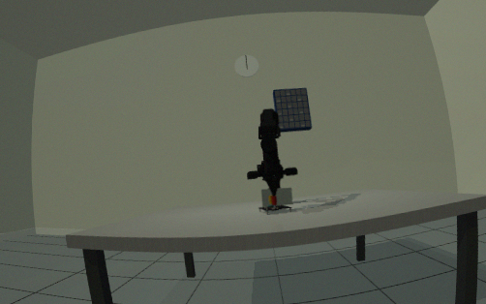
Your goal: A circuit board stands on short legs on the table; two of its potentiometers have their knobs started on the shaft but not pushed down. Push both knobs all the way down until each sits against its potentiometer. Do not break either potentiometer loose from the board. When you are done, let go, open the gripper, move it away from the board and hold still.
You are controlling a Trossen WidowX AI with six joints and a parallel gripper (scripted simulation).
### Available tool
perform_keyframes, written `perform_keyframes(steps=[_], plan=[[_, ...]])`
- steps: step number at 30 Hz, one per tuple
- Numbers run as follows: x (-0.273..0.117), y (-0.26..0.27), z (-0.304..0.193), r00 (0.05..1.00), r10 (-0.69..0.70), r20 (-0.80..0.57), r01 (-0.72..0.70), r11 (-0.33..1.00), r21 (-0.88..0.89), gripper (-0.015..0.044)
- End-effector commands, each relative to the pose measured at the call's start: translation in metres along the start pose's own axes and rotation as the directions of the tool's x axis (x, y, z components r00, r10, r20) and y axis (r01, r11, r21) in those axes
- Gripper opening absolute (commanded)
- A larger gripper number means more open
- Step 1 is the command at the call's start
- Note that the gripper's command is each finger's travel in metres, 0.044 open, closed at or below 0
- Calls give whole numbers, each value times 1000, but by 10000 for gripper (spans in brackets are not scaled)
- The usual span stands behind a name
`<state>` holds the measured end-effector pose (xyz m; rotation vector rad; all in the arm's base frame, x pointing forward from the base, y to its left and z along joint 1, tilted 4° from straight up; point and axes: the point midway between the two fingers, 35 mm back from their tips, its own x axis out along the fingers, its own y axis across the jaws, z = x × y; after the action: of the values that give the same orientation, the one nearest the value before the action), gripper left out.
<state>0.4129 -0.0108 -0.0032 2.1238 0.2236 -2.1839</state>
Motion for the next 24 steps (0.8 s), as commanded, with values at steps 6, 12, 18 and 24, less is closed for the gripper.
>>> perform_keyframes(steps=[6,12,18,24], plan=[[14,1,-1,1000,3,8,-3,1000,5,0],[14,1,-1,1000,3,8,-3,1000,5,0],[17,1,-1,1000,3,8,-3,1000,5,0],[17,1,-1,1000,3,8,-3,1000,5,0]])
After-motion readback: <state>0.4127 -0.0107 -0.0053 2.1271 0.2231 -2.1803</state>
